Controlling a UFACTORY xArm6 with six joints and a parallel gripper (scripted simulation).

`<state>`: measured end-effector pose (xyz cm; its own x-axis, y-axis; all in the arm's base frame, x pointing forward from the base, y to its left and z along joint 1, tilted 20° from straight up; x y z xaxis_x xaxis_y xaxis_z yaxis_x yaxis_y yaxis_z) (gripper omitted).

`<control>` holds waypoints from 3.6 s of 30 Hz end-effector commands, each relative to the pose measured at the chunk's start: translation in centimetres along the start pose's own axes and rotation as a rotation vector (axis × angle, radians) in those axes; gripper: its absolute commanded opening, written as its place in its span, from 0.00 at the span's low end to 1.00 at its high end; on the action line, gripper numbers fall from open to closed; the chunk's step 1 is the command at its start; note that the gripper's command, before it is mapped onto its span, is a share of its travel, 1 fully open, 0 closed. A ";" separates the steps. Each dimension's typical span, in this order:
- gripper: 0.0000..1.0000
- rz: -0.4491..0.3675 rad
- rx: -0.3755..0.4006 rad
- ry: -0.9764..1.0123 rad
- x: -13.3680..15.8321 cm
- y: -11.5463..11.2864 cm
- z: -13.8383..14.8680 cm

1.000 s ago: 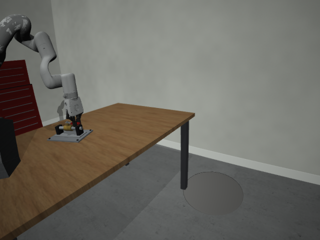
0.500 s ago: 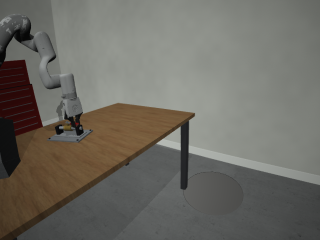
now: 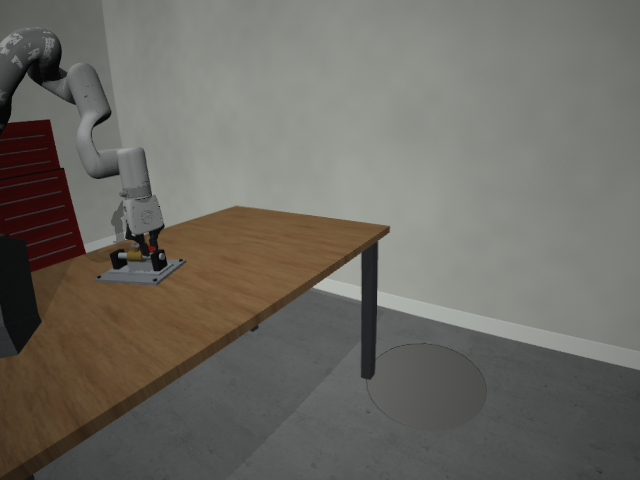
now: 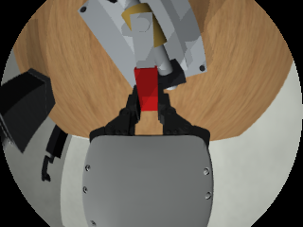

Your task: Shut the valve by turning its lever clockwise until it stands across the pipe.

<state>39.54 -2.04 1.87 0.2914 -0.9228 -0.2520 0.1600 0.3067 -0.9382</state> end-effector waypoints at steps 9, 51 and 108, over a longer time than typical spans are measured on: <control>0.00 0.000 0.002 0.073 -0.1 -0.1 -0.6; 0.00 0.000 0.002 0.311 -0.7 -0.1 -2.6; 0.00 0.000 0.002 0.637 -2.2 -0.1 -4.9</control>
<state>34.34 -1.23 1.24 -0.3055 -0.8887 -0.3419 0.1595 0.3063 -0.9385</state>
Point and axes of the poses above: the point where the finger pads meet when closed, its own y axis out along the fingers, its own z axis across the jaws, x = y × z, the point moved 9 cm from there along -y, back along the fingers, and after that the axes turned 6 degrees about -y, right-handed, at the moved point
